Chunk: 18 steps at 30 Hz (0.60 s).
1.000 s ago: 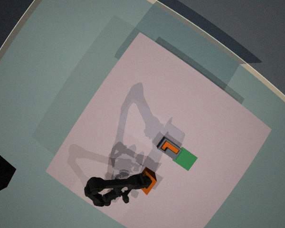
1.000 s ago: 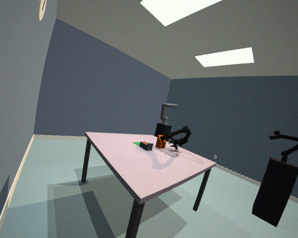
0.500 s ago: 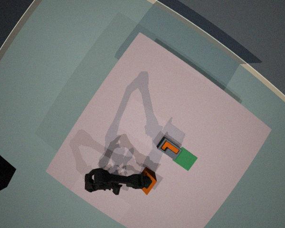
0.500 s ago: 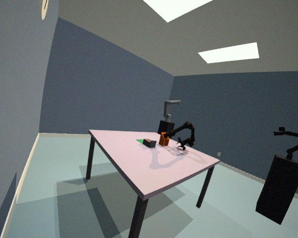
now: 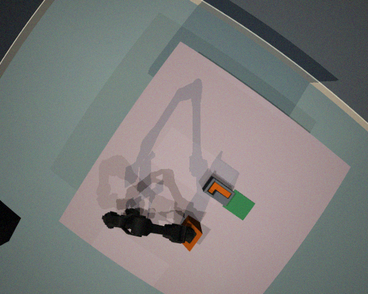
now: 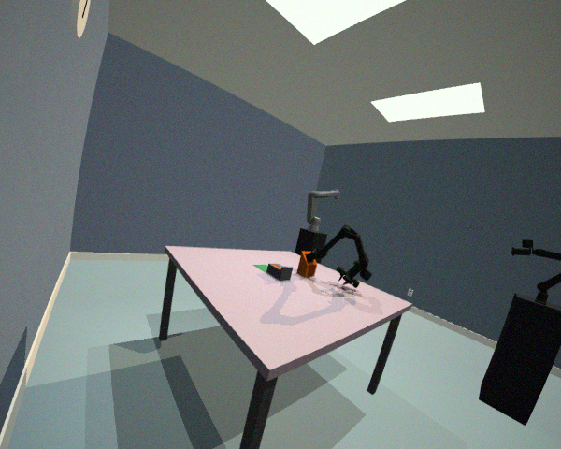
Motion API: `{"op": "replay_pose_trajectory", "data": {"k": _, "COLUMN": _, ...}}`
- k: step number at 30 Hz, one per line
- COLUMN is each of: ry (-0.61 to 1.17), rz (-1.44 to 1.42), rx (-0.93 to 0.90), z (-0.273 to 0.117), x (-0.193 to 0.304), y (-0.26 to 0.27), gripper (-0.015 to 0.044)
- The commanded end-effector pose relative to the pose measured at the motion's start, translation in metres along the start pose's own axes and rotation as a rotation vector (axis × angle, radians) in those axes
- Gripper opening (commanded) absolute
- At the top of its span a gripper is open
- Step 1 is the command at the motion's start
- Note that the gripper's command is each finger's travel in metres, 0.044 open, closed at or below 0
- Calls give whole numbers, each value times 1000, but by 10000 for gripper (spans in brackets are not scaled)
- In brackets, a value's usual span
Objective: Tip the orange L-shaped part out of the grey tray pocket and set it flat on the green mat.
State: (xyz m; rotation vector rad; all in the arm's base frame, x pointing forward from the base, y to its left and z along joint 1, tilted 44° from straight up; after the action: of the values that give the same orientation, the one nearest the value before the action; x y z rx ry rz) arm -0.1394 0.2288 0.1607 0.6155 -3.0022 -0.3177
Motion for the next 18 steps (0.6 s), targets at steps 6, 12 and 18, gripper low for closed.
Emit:
{"op": "replay_pose_trajectory", "data": {"k": 6, "ry": -37, "rz": 19, "rx": -113, "z": -33, "x": -98, "y": -3, "gripper": 180}}
{"op": "replay_pose_trajectory", "data": {"k": 12, "ry": -59, "rz": 64, "rx": -128, "z": -40, "x": -127, "y": -12, "gripper": 180}}
{"op": "replay_pose_trajectory", "data": {"k": 18, "ry": -99, "rz": 144, "rx": -127, "z": -43, "x": -162, "y": -30, "gripper": 180}}
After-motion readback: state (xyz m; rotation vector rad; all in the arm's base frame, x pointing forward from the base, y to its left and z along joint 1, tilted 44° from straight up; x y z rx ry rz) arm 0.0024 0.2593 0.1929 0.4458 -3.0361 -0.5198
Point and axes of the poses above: the point midway between the two fingers, 35 mm back from their tips, its own z axis out along the fingers, its own y axis across the jaws, x = y × z, the point moved 5 cm from there along -z, back along the fingers, and after that the axes turned 4 degrees about z, right-handed, at the moved point
